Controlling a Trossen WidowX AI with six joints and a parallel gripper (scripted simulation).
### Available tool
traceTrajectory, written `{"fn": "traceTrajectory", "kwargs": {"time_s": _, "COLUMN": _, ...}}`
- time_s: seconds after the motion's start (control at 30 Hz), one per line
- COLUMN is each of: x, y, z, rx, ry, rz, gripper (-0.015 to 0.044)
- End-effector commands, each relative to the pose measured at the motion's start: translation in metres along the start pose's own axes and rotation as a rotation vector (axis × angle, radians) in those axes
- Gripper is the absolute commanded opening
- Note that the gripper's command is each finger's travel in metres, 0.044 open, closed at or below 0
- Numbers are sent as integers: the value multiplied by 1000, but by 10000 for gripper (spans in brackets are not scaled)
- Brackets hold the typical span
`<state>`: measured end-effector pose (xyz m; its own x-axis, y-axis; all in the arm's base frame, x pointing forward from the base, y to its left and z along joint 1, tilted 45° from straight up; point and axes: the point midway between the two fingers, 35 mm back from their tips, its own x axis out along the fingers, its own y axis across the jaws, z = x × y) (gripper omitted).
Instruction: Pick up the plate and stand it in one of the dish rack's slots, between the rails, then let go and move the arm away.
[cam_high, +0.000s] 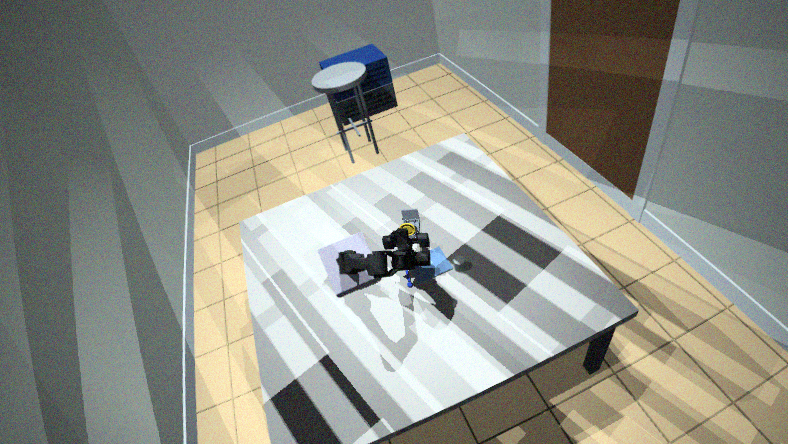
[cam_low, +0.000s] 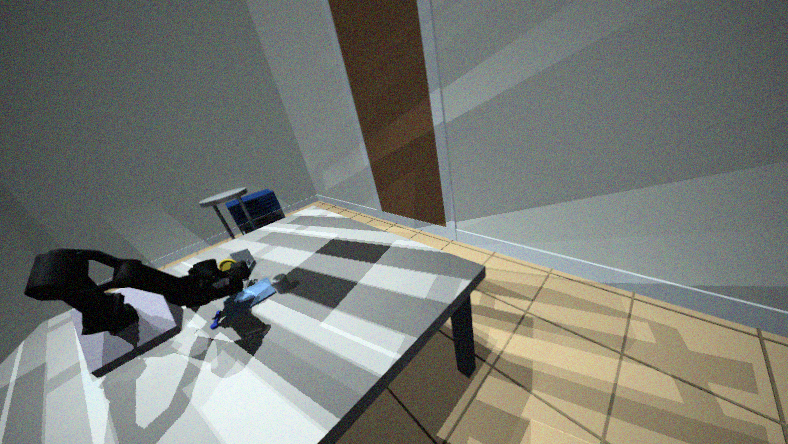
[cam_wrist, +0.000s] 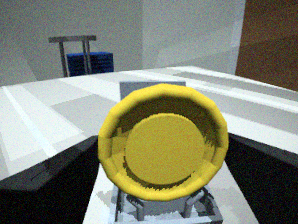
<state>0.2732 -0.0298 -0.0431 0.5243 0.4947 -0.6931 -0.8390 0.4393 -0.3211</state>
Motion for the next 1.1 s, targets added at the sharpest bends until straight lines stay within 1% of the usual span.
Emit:
{"fn": "traceTrajectory", "kwargs": {"time_s": 0.0, "x": 3, "y": -1, "z": 0, "rx": 1, "ry": 0, "rz": -1, "gripper": 0}}
{"fn": "traceTrajectory", "kwargs": {"time_s": 0.2, "x": 15, "y": -2, "z": 2, "rx": 0, "ry": -1, "rz": -1, "gripper": 0}}
{"fn": "traceTrajectory", "kwargs": {"time_s": 0.47, "x": 18, "y": -2, "z": 0, "rx": -1, "ry": 0, "rz": 2, "gripper": 0}}
{"fn": "traceTrajectory", "kwargs": {"time_s": 0.6, "x": 20, "y": -2, "z": -18, "rx": -1, "ry": 1, "rz": 1, "gripper": 0}}
{"fn": "traceTrajectory", "kwargs": {"time_s": 1.07, "x": 18, "y": 1, "z": -13, "rx": 11, "ry": 9, "rz": 6, "gripper": 0}}
